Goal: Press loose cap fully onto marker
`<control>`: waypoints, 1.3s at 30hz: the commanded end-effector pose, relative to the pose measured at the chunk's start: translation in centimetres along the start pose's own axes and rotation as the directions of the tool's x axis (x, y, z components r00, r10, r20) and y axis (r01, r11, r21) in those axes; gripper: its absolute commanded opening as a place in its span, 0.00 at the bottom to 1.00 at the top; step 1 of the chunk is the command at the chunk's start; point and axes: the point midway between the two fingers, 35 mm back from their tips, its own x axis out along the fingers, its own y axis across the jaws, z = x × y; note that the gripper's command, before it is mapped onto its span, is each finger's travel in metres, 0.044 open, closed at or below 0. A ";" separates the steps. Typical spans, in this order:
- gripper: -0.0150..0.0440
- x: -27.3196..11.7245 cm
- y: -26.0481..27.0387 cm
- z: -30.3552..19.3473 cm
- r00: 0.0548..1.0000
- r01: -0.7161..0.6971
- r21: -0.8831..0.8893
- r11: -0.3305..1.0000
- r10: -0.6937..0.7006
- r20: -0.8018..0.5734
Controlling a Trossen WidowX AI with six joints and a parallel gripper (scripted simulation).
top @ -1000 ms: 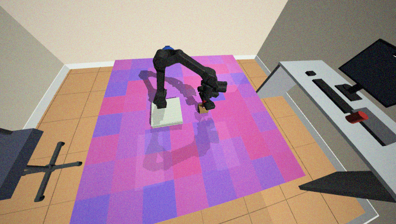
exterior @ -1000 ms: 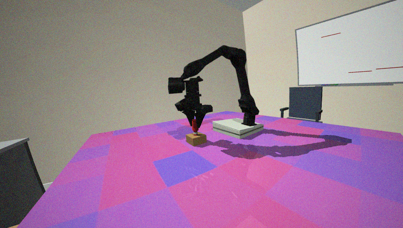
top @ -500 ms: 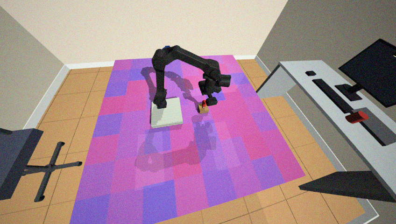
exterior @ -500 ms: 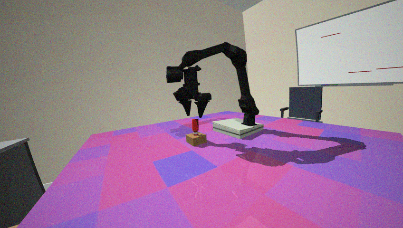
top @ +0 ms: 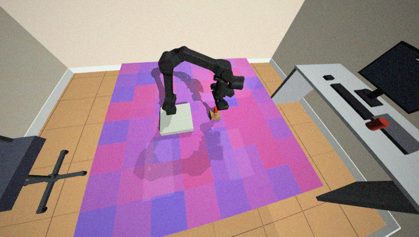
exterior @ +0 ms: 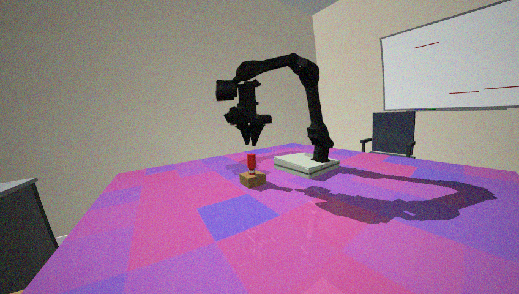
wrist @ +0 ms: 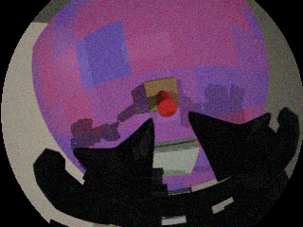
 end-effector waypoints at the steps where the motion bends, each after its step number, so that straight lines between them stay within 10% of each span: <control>1: 0.42 0.0 0.0 -0.1 1.000 0.000 0.010 1.000 0.000 0.001; 5: 0.25 0.0 0.0 -0.1 1.000 0.000 0.010 1.000 0.000 0.001; 39: 0.25 3.1 0.0 -0.1 1.000 0.000 0.010 1.000 0.000 0.001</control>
